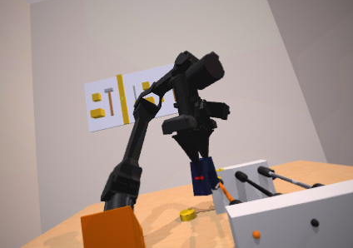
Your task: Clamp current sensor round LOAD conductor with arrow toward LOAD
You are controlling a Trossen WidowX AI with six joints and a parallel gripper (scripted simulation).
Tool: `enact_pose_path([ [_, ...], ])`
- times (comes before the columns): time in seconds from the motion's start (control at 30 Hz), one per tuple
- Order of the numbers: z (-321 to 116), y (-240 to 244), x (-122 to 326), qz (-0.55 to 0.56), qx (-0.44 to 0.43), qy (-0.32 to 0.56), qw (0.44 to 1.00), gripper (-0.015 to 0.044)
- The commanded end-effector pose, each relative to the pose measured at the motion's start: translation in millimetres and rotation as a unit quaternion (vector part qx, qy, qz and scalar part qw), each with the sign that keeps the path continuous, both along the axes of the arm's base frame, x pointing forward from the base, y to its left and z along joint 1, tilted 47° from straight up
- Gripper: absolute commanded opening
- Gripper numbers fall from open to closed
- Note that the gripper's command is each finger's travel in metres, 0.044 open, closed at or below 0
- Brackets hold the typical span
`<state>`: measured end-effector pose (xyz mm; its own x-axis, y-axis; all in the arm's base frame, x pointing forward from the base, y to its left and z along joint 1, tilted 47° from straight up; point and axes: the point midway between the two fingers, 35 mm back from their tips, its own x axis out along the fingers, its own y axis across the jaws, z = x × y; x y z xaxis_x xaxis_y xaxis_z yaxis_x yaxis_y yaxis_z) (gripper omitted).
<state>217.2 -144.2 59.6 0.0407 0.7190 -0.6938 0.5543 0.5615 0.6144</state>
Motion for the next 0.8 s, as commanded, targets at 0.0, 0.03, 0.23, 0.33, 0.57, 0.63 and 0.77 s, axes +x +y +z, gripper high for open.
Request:
enact_pose_path([
  [0.0, 1, -2, 4, 0.044, -0.004, -0.050, 0.998, 0.0000],
  [0.03, 1, -2, 4, 0.057, -0.004, -0.063, 0.996, 0.0000],
  [0.23, 1, -2, 8, 0.131, -0.009, -0.140, 0.981, 0.0000],
  [0.33, 1, -2, 11, 0.168, -0.011, -0.178, 0.969, 0.0000],
  [0.57, 0, -3, 15, 0.252, -0.017, -0.265, 0.931, 0.0000],
  [0.63, 0, -3, 17, 0.275, -0.018, -0.289, 0.917, 0.0000],
  [0.77, 0, -3, 20, 0.321, -0.021, -0.336, 0.885, 0.0000],
])
